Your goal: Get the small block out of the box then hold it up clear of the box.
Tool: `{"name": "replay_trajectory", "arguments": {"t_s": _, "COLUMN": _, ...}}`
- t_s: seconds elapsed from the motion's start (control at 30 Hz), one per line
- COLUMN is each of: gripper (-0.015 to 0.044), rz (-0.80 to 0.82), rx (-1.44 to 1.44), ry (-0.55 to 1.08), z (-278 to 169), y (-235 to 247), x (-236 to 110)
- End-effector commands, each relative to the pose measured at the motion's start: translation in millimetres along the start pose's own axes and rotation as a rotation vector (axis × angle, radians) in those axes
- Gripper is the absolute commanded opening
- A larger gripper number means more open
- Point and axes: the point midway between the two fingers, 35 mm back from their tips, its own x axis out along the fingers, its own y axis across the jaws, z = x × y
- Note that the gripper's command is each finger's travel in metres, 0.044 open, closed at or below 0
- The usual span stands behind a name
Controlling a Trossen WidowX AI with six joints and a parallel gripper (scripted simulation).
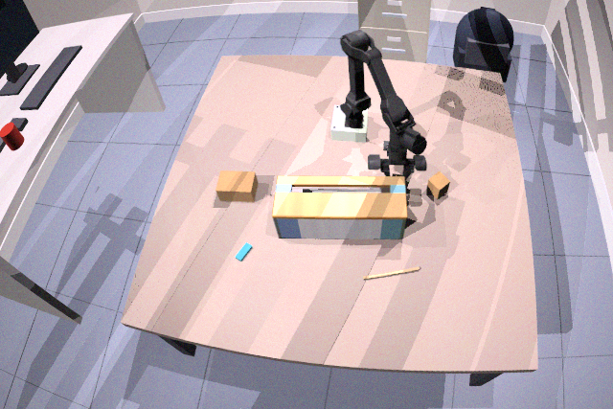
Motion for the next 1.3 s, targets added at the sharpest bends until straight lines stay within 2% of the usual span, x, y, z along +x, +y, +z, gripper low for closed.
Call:
{"name": "replay_trajectory", "arguments": {"t_s": 0.0, "gripper": 0.0, "rz": -0.011, "rx": 0.002, "ry": 0.011, "z": -12, "y": -2, "x": -24}}
{"name": "replay_trajectory", "arguments": {"t_s": 0.4, "gripper": 0.0, "rz": -0.044, "rx": -0.032, "ry": 0.009, "z": -19, "y": 1, "x": -45}}
{"name": "replay_trajectory", "arguments": {"t_s": 1.03, "gripper": 0.0, "rz": -0.202, "rx": -0.374, "ry": 0.095, "z": -34, "y": 26, "x": -129}}
{"name": "replay_trajectory", "arguments": {"t_s": 1.27, "gripper": 0.0, "rz": -0.206, "rx": -0.387, "ry": 0.1, "z": -34, "y": 27, "x": -132}}
